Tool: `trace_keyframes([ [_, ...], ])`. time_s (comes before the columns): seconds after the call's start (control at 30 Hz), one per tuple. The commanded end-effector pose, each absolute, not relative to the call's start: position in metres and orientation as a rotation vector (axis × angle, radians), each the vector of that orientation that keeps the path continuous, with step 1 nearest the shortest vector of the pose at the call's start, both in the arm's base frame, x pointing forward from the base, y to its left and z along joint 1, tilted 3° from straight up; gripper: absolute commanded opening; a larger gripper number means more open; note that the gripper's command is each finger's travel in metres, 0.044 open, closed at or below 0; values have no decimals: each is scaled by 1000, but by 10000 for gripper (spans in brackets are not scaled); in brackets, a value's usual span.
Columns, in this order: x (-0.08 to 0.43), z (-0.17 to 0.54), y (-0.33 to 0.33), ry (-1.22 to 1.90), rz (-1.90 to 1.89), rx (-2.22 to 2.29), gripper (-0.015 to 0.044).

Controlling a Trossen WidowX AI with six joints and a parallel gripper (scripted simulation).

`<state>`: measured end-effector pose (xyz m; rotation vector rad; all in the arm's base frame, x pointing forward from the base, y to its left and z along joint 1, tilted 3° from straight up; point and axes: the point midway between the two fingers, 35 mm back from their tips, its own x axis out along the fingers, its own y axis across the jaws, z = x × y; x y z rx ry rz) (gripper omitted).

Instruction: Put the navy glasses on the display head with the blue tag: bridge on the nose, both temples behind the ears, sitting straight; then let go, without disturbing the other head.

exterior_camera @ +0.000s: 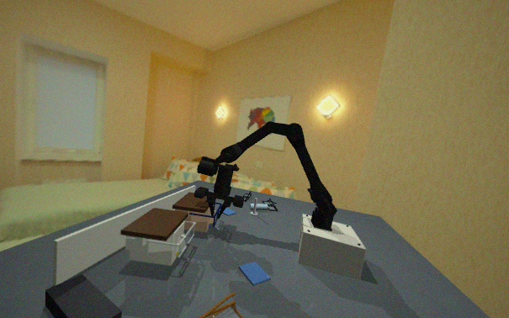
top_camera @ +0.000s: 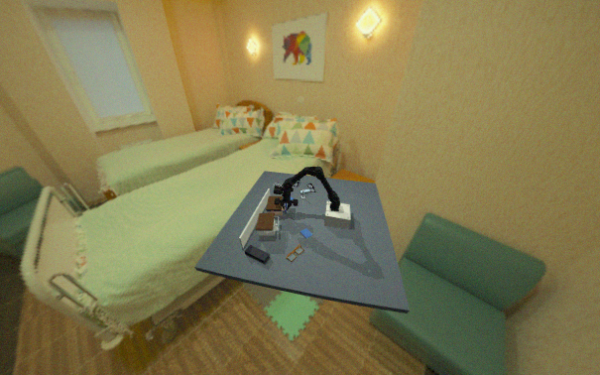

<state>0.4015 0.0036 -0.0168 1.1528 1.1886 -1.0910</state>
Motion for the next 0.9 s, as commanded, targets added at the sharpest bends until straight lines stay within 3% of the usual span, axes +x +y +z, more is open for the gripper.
trace_keyframes([
  [0.0,402,-13,4,1195,-1099,1148,107],
  [0.37,402,15,5,1249,-1163,1108,107],
  [0.87,347,33,0,1252,-1166,1106,107],
])
